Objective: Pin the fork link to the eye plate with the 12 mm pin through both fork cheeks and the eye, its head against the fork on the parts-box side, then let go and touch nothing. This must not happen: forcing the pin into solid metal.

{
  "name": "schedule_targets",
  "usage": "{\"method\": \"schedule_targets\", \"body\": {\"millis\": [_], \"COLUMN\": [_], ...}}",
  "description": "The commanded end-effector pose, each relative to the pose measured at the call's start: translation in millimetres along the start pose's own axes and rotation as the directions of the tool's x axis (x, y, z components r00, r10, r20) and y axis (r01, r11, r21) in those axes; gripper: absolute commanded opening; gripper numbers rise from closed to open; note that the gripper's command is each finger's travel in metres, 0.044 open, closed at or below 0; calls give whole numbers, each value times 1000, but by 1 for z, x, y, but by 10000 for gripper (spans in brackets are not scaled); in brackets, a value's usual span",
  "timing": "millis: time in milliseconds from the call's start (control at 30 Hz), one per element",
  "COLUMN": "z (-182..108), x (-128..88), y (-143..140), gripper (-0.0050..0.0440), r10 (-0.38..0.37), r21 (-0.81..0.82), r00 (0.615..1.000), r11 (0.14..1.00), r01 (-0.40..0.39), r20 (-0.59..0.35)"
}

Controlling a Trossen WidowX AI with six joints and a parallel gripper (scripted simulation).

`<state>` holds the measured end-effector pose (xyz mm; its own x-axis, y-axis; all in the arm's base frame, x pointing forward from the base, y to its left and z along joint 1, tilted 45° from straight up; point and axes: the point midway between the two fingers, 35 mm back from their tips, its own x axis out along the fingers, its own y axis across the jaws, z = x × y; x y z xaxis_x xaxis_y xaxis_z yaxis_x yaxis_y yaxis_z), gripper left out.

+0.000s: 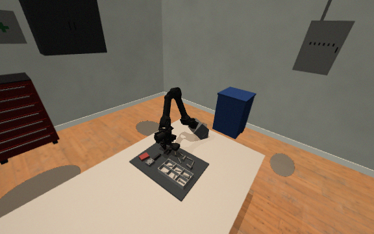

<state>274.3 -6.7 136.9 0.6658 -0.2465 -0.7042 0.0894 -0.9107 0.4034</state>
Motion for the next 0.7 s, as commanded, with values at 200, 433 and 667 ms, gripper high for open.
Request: {"method": "schedule_targets", "body": {"millis": [200, 433, 667], "z": [0, 0, 1], "x": [0, 0, 0], "y": [0, 1, 8], "gripper": [131, 128, 128], "r10": [0, -2, -3], "r21": [0, -1, -2], "r00": [1000, 1000, 1000], "r11": [1000, 1000, 1000], "r01": [0, 2, 3], "r20": [0, 1, 2]}}
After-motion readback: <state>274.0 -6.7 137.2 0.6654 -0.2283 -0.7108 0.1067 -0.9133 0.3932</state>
